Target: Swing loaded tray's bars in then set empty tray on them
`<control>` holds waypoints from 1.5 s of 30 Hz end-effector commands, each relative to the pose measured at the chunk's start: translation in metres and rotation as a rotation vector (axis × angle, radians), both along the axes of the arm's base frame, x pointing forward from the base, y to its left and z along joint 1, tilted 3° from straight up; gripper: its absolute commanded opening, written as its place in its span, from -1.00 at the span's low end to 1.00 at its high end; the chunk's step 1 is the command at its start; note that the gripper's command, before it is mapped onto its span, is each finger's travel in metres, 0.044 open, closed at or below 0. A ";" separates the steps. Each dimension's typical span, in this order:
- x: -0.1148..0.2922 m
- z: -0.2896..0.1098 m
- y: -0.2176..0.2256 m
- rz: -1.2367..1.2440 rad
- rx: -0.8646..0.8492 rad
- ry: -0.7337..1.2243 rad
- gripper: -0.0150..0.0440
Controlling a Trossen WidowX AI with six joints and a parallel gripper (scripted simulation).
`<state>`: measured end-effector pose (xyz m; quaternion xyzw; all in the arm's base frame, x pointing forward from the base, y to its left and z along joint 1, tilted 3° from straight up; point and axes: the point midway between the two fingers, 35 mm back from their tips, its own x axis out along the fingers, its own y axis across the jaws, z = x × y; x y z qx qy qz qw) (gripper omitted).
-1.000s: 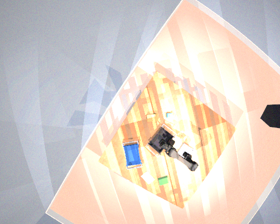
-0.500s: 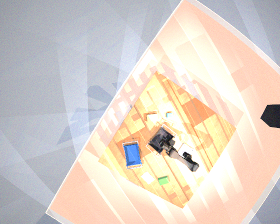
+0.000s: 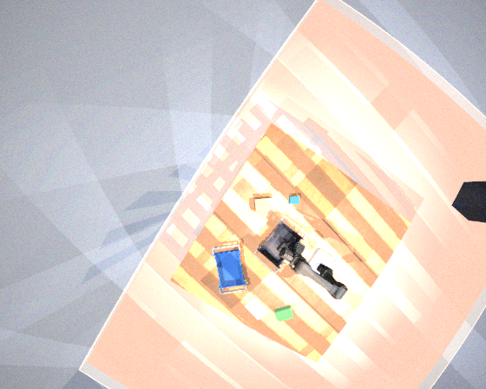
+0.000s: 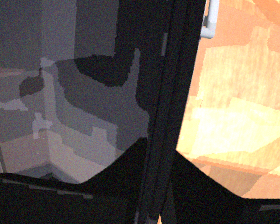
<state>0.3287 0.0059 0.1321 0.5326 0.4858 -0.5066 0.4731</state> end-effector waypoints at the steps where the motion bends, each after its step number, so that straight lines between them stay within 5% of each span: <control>1: -0.007 -0.007 0.001 -0.003 0.002 0.025 -0.49; 45: -0.011 -0.014 0.001 -0.003 0.002 0.025 -0.49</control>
